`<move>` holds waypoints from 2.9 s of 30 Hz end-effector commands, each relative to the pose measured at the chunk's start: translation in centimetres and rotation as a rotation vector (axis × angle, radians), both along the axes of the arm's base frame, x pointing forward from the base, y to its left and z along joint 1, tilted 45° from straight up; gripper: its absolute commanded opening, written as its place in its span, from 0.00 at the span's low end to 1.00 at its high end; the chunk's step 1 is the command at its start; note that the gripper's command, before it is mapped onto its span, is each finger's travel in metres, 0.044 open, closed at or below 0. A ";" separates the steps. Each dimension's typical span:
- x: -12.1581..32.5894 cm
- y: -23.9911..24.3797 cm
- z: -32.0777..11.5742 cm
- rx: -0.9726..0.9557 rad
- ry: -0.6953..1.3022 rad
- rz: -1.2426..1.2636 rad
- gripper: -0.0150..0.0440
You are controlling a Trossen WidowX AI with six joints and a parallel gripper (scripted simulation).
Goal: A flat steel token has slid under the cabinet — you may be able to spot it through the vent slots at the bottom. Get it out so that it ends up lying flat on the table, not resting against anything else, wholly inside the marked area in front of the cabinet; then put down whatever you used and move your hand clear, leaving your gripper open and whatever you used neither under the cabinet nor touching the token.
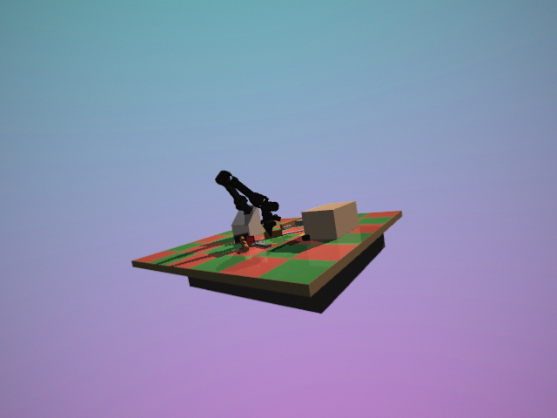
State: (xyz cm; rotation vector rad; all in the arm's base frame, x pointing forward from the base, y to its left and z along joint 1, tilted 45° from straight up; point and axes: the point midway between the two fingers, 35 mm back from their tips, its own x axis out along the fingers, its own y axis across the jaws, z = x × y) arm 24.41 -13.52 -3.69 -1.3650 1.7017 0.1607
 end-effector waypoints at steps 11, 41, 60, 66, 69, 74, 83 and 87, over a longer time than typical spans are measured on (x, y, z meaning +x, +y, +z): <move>-0.4 -0.4 0.6 0.001 -0.020 -0.013 0.25; -0.5 -0.6 0.7 0.010 -0.192 -0.186 0.25; -0.5 -0.6 0.8 0.016 -0.299 -0.293 0.25; -0.5 -0.6 0.8 0.018 -0.333 -0.327 0.25; -0.5 -0.6 0.8 0.019 -0.350 -0.343 0.25; -0.5 -0.6 0.8 0.020 -0.378 -0.372 0.25; -0.5 -0.6 0.8 0.023 -0.429 -0.423 0.25; -0.5 -0.6 0.8 0.024 -0.452 -0.445 0.25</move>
